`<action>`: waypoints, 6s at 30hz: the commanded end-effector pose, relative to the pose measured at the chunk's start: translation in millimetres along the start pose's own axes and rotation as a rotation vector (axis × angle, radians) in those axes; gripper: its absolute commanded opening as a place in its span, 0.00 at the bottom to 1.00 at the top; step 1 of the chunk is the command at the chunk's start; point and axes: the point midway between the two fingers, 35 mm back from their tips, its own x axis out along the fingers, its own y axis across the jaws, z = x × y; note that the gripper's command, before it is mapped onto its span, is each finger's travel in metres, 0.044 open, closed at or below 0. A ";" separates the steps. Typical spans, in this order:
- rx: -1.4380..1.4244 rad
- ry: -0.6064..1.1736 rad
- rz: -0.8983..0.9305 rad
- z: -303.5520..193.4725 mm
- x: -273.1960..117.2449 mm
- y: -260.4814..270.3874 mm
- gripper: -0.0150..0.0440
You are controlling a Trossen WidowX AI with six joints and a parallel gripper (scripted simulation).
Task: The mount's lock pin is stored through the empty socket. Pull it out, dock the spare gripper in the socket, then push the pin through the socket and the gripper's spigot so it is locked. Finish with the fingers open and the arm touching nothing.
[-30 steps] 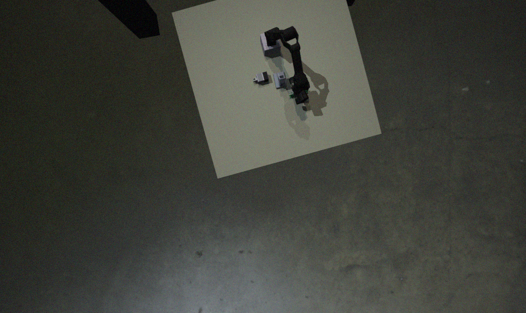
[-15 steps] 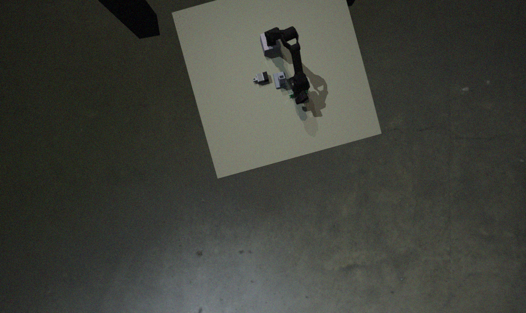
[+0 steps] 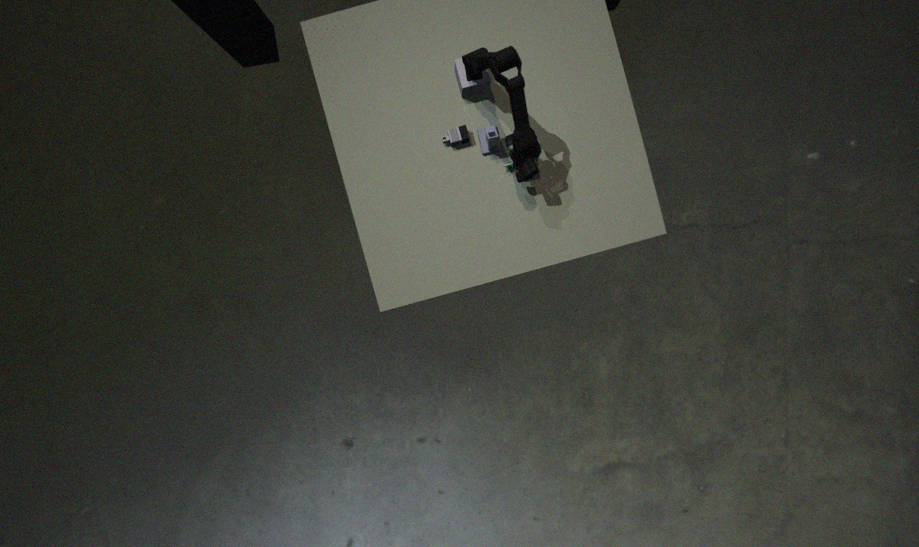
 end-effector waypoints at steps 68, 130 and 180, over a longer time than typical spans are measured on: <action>0.009 0.007 0.058 4.3 -36.5 11.7 1.00; 0.734 0.170 0.000 -38.8 -138.3 46.4 1.00; 3.001 -0.014 -1.062 -188.1 -132.6 188.3 1.00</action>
